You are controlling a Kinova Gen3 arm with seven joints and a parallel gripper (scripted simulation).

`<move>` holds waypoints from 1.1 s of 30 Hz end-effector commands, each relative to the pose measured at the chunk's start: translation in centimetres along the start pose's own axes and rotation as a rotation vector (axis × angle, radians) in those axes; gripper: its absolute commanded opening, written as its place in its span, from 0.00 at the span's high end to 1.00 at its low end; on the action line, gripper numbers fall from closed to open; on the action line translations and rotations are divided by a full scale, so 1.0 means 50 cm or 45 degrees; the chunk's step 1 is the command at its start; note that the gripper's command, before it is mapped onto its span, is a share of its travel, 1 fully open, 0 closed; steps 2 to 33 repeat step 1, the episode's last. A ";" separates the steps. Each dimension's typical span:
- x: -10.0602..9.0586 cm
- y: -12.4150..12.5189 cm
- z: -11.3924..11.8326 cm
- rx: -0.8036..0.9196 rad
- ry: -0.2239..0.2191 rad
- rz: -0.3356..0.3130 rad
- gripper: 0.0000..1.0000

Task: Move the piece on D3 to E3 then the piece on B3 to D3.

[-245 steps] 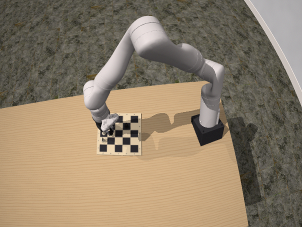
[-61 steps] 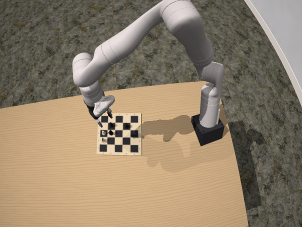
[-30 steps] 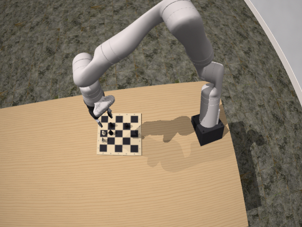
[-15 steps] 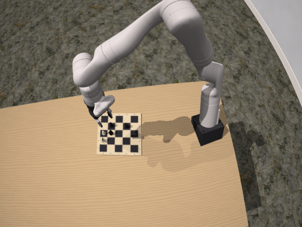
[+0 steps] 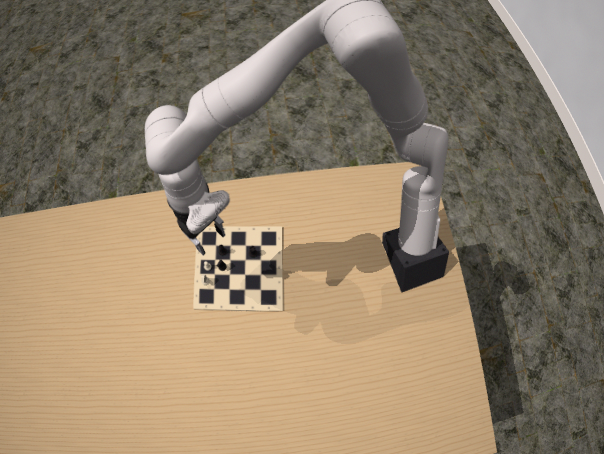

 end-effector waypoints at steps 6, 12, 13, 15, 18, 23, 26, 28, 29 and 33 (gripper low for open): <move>-0.006 -0.002 -0.001 0.009 0.001 -0.002 0.00; -0.006 -0.002 -0.001 0.009 0.001 -0.002 0.00; -0.006 -0.002 -0.001 0.009 0.001 -0.002 0.00; -0.006 -0.002 -0.001 0.009 0.001 -0.002 0.00; -0.006 -0.002 -0.001 0.009 0.001 -0.002 0.00; -0.006 -0.002 -0.001 0.009 0.001 -0.002 0.00; -0.006 -0.002 -0.001 0.009 0.001 -0.002 0.00; -0.006 -0.002 -0.001 0.009 0.001 -0.002 0.00; -0.006 -0.002 -0.001 0.009 0.001 -0.002 0.00; -0.006 -0.002 -0.001 0.009 0.001 -0.002 0.00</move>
Point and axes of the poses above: the point where the finger pads meet when closed, its own x axis out along the fingers, its own z axis across the jaws, y = z × x, the point moved 3 cm from there along -x, back along the fingers, and after that the axes turned 3 degrees about -x, right-handed, at the moved point
